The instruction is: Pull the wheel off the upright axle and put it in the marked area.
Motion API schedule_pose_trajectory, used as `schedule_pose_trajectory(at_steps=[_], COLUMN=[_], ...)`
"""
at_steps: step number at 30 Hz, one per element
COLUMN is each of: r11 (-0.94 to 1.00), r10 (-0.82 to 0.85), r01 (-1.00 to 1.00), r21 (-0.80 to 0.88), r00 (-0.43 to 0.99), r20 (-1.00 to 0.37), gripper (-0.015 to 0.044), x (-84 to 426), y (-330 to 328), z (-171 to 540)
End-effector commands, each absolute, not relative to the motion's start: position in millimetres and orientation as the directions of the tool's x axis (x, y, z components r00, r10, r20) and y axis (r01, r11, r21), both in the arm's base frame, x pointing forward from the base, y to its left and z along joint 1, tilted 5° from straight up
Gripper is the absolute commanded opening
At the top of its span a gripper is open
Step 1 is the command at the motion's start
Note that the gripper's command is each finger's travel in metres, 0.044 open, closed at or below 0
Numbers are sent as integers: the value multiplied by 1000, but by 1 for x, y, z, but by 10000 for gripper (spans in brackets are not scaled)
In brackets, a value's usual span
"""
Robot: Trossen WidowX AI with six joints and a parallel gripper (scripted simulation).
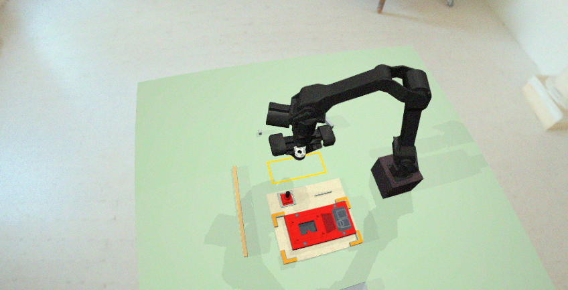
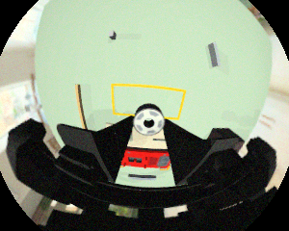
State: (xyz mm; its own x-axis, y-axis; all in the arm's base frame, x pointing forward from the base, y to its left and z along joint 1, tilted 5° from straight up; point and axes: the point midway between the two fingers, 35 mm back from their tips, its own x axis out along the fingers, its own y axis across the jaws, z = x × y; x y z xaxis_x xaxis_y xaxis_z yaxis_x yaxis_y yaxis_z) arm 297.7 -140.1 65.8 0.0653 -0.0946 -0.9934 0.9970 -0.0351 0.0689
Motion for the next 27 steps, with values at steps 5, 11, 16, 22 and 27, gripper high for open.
schedule_pose_trajectory(at_steps=[5,11,16,22,27], r11=[-29,-29,-29,-35,-35], r10=[-91,-91,-91,-90,-90], r01=[997,997,997,998,998], r21=[70,69,69,57,57], r00=[67,66,66,54,54], r20=[-994,-994,-994,-994,-994], gripper=[0,0,0,105,236], x=[302,304,303,301,301], y=[-144,-147,-148,-147,-147], z=[34,-6,-23,-19,-19])
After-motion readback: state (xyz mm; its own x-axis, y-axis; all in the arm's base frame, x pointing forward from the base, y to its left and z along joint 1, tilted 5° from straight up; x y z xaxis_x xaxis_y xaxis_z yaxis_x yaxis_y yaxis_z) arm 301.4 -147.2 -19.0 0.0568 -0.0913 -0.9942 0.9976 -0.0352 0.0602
